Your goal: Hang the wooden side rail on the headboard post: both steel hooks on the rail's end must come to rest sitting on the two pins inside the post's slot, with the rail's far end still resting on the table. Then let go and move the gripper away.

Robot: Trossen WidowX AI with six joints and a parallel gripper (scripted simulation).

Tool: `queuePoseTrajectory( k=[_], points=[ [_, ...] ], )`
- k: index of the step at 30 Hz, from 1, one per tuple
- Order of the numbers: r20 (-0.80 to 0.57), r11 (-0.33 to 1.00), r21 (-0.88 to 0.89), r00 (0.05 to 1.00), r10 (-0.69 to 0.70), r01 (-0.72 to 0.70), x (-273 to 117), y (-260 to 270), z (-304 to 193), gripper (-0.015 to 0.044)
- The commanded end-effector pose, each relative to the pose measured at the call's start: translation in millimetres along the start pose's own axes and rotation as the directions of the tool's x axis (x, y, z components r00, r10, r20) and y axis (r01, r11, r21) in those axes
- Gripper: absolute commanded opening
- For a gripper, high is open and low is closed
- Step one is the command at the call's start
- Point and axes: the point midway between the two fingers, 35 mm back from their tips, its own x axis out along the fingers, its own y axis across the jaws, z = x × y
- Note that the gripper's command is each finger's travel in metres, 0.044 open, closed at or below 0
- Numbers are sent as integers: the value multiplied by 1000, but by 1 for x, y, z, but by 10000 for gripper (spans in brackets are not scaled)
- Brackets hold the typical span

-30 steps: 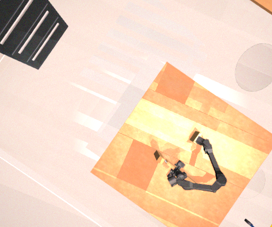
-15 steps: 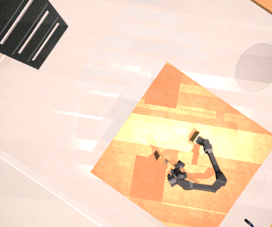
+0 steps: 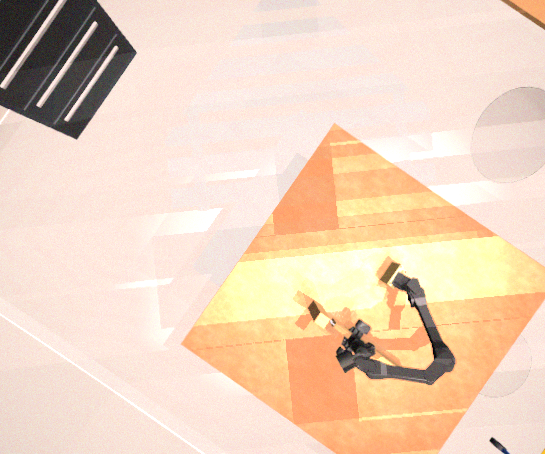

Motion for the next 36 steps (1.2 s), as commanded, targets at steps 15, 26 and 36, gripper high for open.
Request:
queuePoseTrajectory(
  k=[15, 26, 36],
  points=[
    [1, 1000, -1, 1000, 0, 0, 0, 5, 0, 0],
    [0, 1000, -11, 1000, 2, -2, -1, 5, 0, 0],
    [0, 1000, -11, 1000, 2, -2, -2, 5, 0, 0]
  ],
)
